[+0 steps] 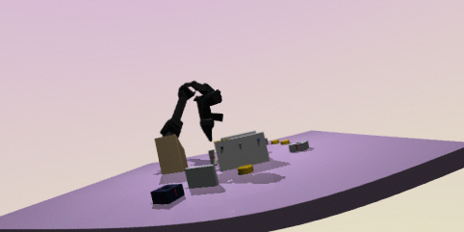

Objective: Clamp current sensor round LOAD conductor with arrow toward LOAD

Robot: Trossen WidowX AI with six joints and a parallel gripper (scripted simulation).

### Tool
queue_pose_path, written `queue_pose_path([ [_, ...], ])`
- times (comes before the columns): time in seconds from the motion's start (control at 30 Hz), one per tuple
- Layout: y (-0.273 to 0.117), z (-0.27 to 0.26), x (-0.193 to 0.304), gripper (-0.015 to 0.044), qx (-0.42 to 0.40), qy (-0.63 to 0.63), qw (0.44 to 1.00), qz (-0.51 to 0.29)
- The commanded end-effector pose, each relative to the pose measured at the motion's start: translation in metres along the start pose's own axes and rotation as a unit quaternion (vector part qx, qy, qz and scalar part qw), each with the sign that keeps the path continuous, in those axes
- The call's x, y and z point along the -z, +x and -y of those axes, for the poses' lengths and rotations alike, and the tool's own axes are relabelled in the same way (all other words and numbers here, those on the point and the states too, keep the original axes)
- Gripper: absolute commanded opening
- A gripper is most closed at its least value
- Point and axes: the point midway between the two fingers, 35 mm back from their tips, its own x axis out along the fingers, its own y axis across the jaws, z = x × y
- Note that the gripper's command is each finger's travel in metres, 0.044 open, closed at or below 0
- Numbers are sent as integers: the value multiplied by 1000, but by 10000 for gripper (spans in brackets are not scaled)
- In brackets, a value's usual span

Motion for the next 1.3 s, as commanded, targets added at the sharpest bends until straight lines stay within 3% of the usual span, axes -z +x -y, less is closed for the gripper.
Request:
queue_pose_path([
  [0.0, 7, -1, 0, 440, -3, 2, 1000, -1],
  [0.97, 52, -3, 2, 440, -5, 2, 1000, 0],
  [1.1, 49, -2, 1, 335, -2, -1, 1000, 0],
  [1.27, 49, -2, 1, 302, -2, -1, 1000, 0],
])
